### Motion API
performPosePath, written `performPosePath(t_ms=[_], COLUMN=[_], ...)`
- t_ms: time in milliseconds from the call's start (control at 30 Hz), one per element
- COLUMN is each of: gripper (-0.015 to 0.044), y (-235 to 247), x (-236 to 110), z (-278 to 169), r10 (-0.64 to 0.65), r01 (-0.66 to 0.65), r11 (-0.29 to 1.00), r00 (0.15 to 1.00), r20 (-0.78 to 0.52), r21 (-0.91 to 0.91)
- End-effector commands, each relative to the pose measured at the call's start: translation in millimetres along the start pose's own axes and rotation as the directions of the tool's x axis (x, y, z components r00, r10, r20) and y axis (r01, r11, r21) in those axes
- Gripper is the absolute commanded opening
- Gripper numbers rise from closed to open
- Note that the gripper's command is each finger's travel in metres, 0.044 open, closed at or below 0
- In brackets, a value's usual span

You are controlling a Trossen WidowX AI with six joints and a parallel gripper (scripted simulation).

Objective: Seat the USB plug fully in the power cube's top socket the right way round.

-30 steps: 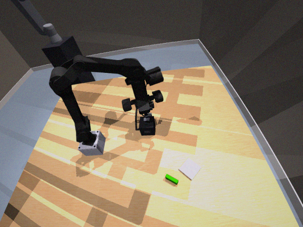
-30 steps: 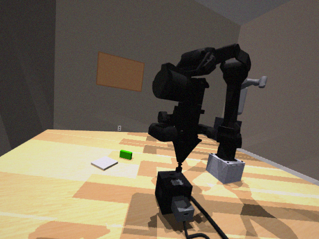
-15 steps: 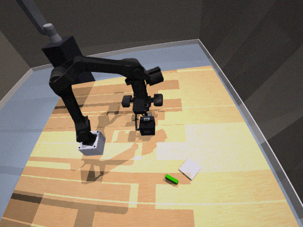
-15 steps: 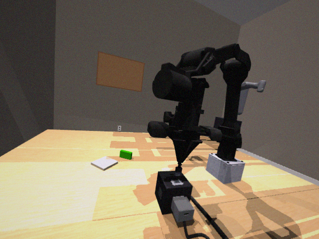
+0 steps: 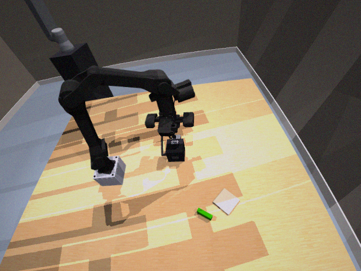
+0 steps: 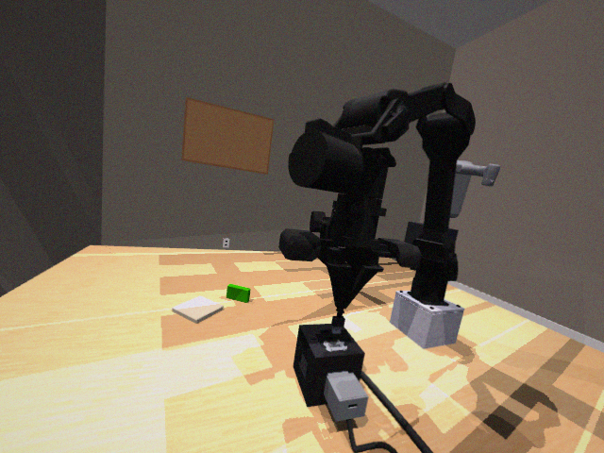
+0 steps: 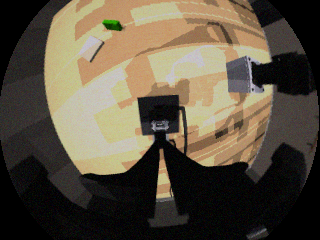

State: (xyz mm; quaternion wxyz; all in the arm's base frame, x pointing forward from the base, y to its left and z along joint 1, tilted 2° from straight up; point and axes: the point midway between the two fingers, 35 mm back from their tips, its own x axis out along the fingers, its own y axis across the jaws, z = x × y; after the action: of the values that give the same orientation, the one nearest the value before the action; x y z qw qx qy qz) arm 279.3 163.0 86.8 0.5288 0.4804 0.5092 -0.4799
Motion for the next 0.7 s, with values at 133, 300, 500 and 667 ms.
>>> performPosePath(t_ms=[133,300,500,667], gripper=[0.0,0.0,0.0,0.0], y=[-0.3,-0.4,-0.5,-0.6], x=[1.3,1.9,2.6,3.2], z=[0.1,0.1,0.2,0.2], r10=[0.0,0.0,0.0,0.0], r01=[0.0,0.0,0.0,0.0], r11=[1.0,1.0,1.0,1.0], r00=[1.0,1.0,1.0,1.0], r20=[0.0,0.0,0.0,0.0], r21=[-0.005,-0.006,-0.009,-0.011])
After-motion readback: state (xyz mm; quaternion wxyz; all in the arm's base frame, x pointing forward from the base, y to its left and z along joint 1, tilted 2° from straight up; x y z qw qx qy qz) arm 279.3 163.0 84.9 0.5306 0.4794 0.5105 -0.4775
